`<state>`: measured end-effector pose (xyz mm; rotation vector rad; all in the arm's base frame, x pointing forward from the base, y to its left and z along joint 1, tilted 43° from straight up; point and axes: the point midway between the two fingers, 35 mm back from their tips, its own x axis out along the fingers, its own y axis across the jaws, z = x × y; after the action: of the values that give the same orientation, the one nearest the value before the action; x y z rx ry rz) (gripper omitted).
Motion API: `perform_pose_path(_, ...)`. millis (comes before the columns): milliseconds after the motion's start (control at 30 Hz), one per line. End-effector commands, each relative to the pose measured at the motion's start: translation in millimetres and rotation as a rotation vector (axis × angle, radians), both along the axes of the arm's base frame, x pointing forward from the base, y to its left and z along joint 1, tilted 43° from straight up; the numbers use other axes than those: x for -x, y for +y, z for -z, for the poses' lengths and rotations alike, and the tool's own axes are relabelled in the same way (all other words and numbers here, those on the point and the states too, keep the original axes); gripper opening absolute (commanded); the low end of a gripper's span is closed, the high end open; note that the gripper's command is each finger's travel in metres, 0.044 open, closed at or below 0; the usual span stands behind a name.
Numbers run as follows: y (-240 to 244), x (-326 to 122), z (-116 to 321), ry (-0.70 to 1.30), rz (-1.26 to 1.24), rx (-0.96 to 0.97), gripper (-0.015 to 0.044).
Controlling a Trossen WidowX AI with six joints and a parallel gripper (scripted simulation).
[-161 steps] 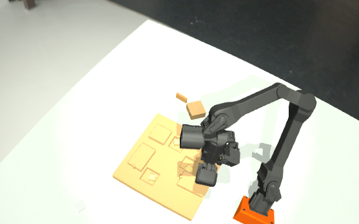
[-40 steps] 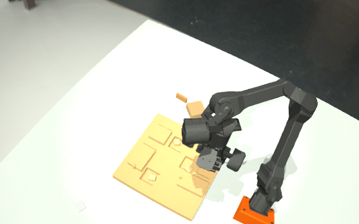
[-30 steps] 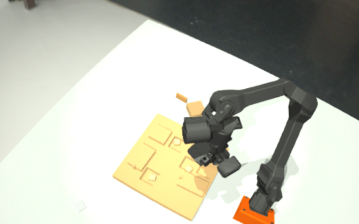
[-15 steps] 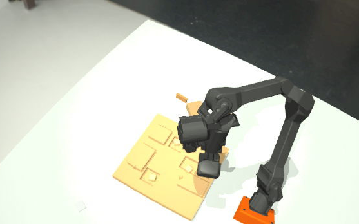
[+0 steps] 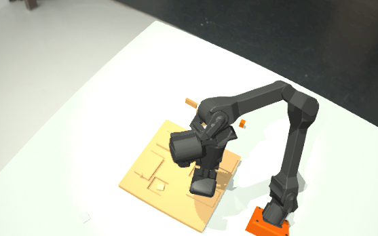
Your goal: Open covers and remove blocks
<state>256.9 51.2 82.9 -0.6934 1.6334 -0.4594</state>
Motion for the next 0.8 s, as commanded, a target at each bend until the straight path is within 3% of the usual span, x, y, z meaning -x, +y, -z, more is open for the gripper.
perform_pose_path(0,12.4,-7.0,10.5,0.001,0.006,-0.004,0.008)
perform_pose_path(767,72.3,-31.8,65.4,-0.001,0.006,-0.008,0.008)
